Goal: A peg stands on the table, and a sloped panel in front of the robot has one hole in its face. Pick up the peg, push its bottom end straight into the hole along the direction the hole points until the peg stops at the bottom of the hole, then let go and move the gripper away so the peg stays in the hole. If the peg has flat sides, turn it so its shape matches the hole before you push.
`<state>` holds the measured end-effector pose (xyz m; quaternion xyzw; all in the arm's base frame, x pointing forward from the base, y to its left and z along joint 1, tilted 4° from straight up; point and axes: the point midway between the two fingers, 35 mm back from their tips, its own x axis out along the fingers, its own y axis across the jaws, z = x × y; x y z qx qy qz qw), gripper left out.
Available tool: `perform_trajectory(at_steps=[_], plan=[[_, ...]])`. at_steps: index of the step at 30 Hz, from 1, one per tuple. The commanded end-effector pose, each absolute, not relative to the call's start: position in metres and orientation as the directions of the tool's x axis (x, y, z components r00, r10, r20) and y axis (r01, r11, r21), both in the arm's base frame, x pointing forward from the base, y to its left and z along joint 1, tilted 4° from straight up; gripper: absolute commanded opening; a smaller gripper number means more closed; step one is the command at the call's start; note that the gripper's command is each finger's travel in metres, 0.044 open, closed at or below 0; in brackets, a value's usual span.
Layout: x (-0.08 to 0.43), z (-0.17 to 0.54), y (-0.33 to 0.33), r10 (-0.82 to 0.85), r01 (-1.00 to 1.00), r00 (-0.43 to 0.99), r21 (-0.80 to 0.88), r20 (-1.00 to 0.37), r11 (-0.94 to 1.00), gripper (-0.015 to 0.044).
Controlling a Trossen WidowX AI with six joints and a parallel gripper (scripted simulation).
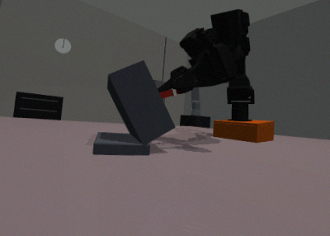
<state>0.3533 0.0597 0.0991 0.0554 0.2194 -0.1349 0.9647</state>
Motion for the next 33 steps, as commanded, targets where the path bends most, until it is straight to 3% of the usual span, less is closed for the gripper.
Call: perform_trajectory(at_steps=[1,33], plan=[[0.349,0.101,0.061,-0.238,0.289,0.867,0.052,-0.438,0.956,0.0440],[0.319,0.119,0.075,-0.235,0.286,0.866,0.052,-0.443,0.957,0.0440]])
